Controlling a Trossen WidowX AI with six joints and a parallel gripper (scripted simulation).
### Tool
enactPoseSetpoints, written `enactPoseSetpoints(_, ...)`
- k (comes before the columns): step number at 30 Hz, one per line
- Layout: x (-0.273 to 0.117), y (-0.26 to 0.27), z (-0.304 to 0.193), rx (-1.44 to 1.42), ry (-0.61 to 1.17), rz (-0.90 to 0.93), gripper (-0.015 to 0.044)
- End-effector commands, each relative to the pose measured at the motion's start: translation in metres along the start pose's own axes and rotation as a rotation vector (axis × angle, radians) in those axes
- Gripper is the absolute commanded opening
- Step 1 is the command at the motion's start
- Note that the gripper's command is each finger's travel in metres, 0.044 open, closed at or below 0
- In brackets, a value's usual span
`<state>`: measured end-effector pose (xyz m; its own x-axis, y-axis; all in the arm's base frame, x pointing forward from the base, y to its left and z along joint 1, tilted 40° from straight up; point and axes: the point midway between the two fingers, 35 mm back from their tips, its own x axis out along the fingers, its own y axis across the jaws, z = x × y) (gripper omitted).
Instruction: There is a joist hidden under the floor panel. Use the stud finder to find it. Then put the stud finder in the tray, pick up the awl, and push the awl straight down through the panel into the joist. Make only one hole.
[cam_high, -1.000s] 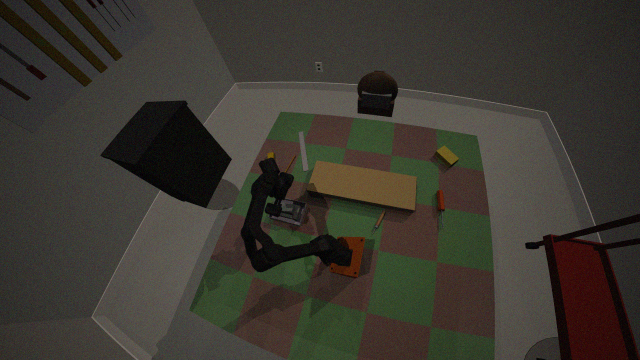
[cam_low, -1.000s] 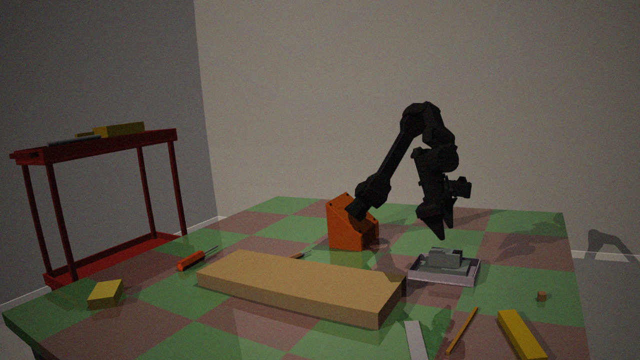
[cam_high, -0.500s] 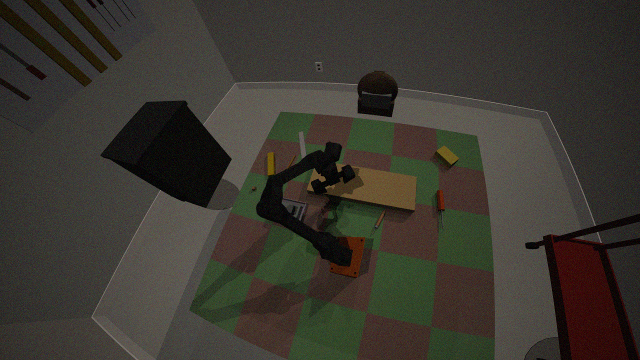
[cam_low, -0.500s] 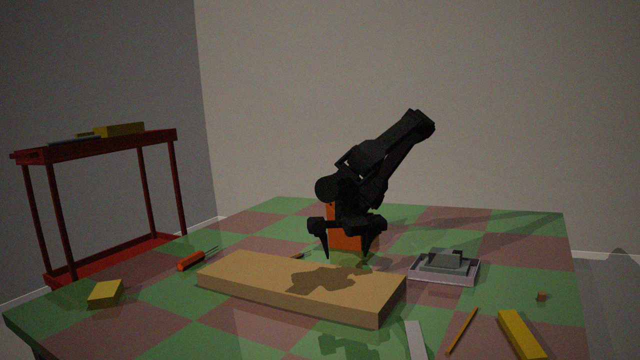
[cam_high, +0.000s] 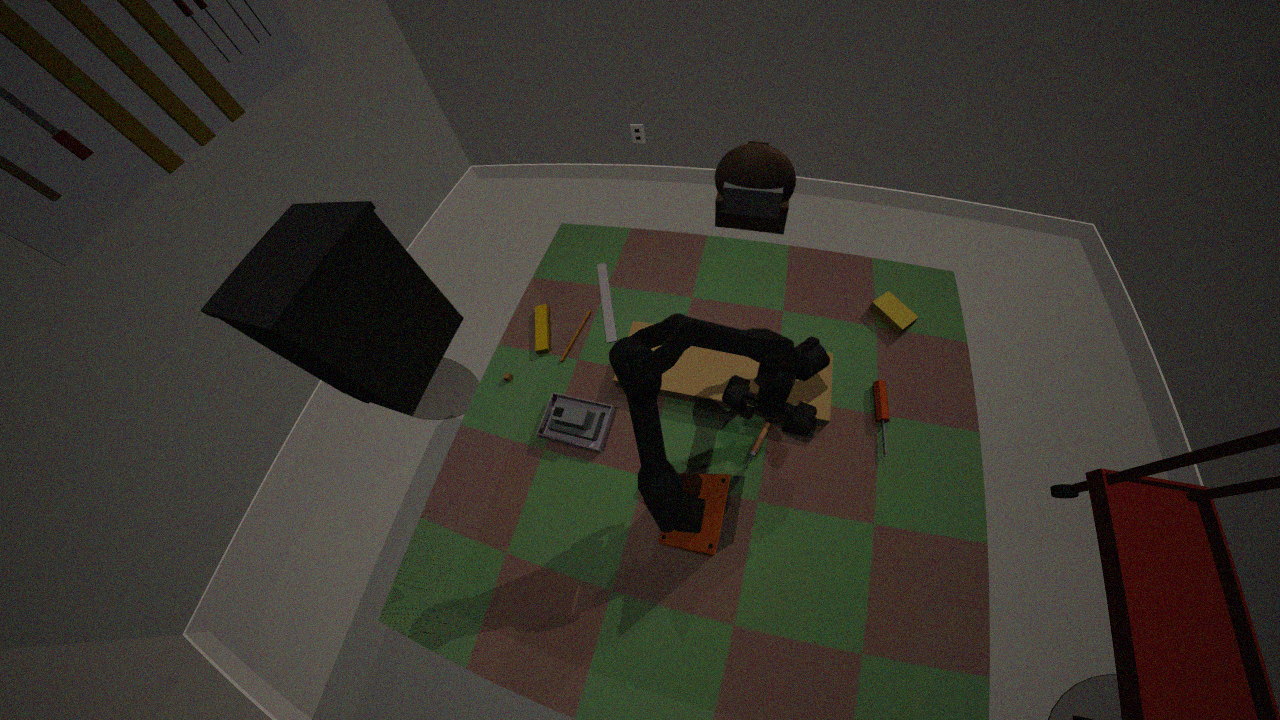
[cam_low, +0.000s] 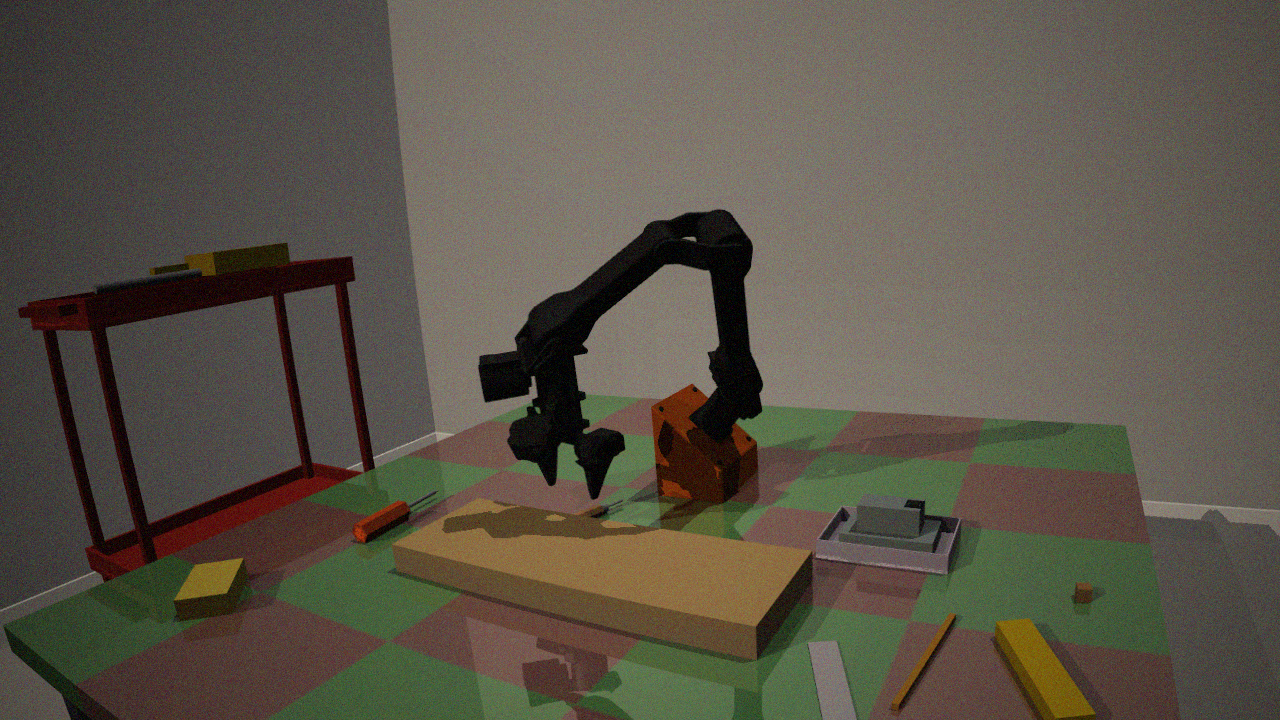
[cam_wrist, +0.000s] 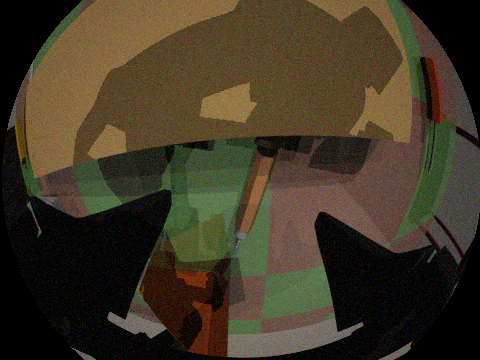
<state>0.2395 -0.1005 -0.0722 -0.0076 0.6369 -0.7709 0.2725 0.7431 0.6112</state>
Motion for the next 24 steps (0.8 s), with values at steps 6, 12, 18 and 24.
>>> enactPoseSetpoints(6,0.006,-0.015,-0.006,0.067,0.016,0.019,0.0440)
enactPoseSetpoints(12,0.010,-0.014,-0.005,0.067,0.016,0.019,0.0440)
enactPoseSetpoints(18,0.020,-0.014,-0.004,0.066,0.016,0.019,0.0440)
enactPoseSetpoints(24,0.030,-0.014,-0.003,0.066,0.016,0.020,0.0440)
